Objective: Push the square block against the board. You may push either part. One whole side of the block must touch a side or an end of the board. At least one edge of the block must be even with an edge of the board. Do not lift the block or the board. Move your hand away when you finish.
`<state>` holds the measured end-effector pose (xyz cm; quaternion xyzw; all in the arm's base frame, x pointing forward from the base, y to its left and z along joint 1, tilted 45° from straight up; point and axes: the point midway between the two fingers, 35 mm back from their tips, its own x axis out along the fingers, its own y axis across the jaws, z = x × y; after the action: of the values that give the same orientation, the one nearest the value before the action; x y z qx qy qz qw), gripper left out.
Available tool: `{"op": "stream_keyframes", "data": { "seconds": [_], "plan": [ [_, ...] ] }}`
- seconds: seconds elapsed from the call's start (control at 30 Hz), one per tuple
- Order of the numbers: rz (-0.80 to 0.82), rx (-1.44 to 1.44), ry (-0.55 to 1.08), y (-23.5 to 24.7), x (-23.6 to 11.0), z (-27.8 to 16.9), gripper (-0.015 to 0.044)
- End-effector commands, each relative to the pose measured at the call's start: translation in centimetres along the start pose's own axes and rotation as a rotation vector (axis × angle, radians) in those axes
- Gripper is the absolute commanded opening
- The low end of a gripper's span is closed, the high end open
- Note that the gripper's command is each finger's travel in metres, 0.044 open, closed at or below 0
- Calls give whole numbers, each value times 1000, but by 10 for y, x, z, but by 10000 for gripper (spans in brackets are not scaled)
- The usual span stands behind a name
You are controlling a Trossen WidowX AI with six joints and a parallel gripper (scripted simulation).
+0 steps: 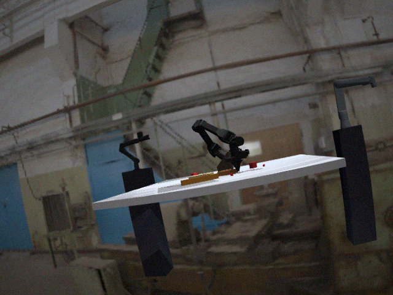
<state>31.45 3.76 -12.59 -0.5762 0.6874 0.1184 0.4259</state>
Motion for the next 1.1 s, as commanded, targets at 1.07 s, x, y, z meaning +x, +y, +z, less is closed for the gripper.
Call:
{"op": "stream_keyframes", "data": {
  "seconds": [1.07],
  "plan": [
    [-2,-4,5,-9,0,-60,0]
  ]
}}
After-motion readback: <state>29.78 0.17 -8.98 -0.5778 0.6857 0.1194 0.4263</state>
